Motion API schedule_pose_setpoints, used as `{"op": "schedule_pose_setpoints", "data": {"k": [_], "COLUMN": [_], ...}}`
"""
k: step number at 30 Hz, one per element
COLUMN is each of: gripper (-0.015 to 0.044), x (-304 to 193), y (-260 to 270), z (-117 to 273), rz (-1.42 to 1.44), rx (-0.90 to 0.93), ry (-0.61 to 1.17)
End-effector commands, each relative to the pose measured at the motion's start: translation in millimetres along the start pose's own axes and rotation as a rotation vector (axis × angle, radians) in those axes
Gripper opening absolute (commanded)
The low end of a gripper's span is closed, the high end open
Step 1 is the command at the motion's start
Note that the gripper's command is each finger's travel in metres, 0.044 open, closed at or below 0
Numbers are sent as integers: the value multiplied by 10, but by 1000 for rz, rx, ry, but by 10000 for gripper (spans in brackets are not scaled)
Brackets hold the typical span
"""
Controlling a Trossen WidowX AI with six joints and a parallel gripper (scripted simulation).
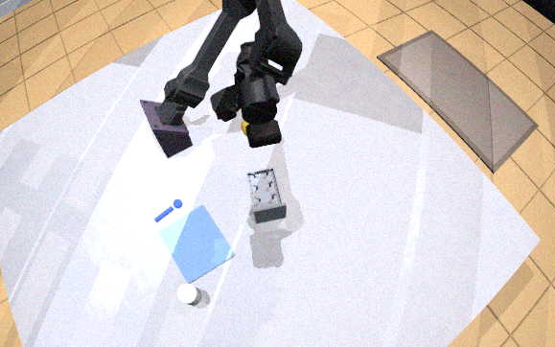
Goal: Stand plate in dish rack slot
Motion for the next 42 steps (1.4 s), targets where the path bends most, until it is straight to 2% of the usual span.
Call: {"op": "schedule_pose_setpoints", "data": {"k": [1,22,42], "gripper": [0,0,0], "x": [21,361,544], "y": [-22,-71,-9], "z": [-48,-544,-823], "rz": [2,253,524], "rx": [-9,-16,132], "ry": [-29,-505,-880]}}
Point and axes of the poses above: the point midway between the two fingers, 35 mm back from their tips, its own z axis back along the fingers, its own y axis across the jaws, x = y × z, the point moved 3 cm from there along z, back along the fingers, and after that the axes turned 5 degrees about -z, right-handed, at the moved point
